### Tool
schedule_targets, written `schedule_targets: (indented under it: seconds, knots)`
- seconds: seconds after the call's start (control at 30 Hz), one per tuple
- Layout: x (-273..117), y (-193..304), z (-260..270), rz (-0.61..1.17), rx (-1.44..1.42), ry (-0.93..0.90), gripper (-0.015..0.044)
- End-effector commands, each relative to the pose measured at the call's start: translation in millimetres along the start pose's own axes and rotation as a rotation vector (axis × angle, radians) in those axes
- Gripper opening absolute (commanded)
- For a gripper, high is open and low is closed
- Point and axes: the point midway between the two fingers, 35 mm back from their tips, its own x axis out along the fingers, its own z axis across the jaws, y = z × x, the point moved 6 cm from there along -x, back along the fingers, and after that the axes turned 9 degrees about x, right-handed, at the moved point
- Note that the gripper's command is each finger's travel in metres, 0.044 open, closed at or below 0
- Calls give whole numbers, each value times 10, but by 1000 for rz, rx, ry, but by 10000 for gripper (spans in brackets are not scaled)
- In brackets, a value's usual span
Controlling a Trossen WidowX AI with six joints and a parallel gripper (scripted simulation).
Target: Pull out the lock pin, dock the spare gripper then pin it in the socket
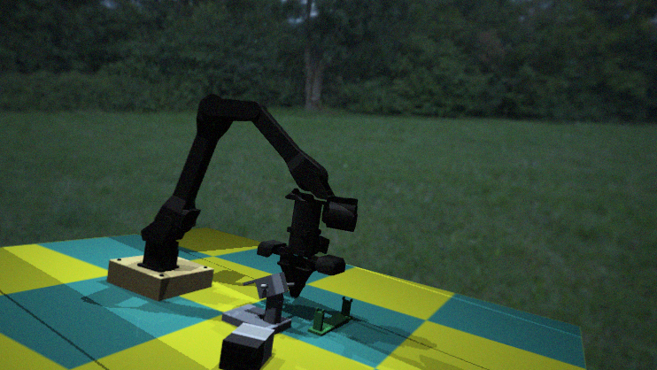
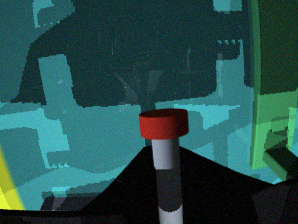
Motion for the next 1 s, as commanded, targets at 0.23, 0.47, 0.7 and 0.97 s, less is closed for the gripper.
schedule_targets:
  seconds: [0.23,0.47,0.7,0.97]
  knots:
    - [-50,20,-12,-94,9,-19,0]
    - [-78,19,-17,-150,11,-31,0]
    - [-86,-2,-17,-155,10,-31,0]
    - [-109,-42,-19,-160,10,-33,0]
